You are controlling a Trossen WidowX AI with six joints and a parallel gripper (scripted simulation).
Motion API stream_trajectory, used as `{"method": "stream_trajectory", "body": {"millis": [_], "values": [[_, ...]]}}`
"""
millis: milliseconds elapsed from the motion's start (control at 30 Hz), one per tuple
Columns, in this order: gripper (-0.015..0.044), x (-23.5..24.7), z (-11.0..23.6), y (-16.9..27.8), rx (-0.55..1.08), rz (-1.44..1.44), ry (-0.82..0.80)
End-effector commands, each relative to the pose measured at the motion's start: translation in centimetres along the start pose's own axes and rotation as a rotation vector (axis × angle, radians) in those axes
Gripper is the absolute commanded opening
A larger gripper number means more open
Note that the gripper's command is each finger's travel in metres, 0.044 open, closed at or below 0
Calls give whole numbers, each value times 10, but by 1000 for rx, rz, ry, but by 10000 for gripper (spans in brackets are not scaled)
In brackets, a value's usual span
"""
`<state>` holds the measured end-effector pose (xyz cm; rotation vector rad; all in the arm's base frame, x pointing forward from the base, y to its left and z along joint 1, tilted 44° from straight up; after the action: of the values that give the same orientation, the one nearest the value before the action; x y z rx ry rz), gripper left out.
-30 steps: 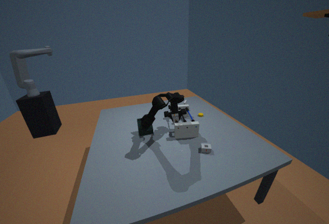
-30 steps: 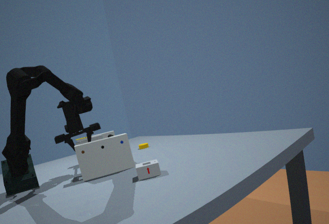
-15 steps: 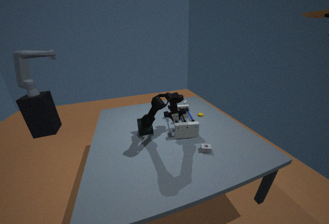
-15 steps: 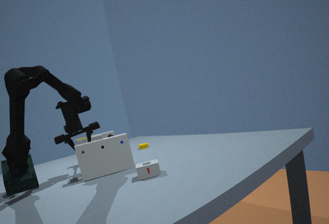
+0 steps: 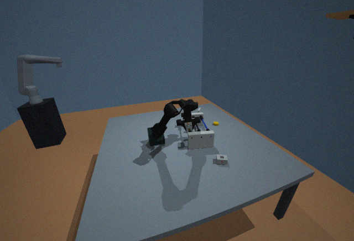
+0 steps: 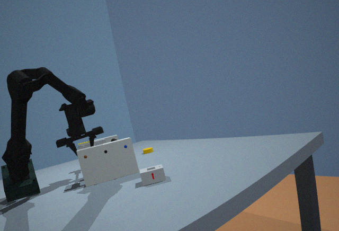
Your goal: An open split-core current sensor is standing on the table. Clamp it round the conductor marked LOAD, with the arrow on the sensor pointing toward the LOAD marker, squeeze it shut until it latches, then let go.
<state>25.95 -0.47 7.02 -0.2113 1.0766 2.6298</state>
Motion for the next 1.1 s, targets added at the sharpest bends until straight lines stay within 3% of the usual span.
{"method": "stream_trajectory", "body": {"millis": [0, 200, 533, 1067], "values": [[0, 0, 0, 0, -2, -2, -8], [0, 0, -5, 0, -1, -1, -6], [252, -1, -2, 0, -1, -4, -4], [252, -1, -2, 0, -1, -4, -4]]}}
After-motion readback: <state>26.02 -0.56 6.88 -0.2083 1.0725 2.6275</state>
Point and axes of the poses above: the point midway between the two fingers, 35 mm back from their tips, its own z axis back along the fingers, its own x axis across the jaws, y = z × x, the point moved 3 cm from there along z, back along the fingers, and after that the axes turned 1 degree about -z, right-handed, at the moved point
